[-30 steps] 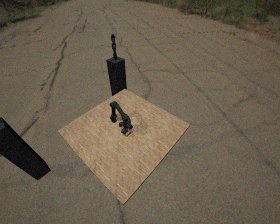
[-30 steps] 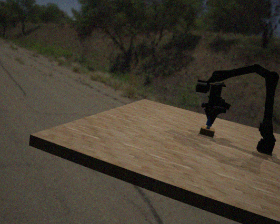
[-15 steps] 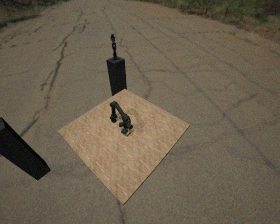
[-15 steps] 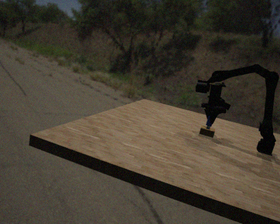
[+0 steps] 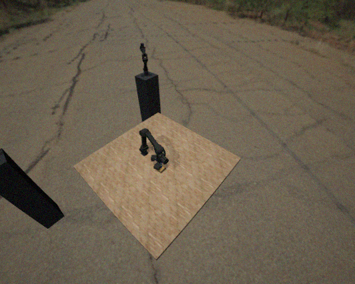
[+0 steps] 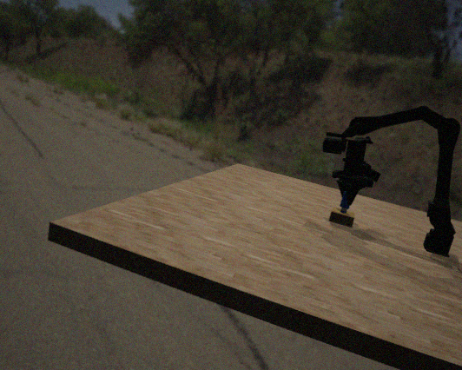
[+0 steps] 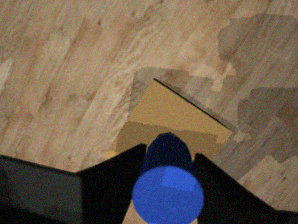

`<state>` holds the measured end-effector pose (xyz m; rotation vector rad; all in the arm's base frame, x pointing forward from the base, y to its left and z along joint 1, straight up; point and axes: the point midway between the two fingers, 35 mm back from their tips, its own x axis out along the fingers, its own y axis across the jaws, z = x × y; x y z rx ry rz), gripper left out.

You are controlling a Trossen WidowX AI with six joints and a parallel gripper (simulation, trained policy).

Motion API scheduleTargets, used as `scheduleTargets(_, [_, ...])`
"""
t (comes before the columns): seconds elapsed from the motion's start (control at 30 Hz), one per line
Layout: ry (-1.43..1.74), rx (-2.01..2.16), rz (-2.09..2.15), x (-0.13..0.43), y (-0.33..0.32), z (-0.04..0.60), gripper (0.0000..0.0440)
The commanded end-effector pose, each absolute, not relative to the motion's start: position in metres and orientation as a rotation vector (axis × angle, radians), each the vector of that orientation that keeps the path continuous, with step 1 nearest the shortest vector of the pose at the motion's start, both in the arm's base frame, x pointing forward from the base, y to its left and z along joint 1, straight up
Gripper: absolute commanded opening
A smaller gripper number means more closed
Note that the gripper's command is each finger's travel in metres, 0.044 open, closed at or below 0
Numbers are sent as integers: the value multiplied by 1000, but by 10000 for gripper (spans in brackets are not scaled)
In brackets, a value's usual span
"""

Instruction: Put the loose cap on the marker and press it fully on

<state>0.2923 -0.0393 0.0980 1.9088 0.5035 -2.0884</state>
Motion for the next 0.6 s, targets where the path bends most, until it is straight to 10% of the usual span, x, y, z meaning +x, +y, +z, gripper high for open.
scheduleTargets(0.0, [490, 1844, -2138, 286, -46, 81, 123])
scheduleTargets(0.57, [492, 1841, -2134, 287, -46, 80, 144])
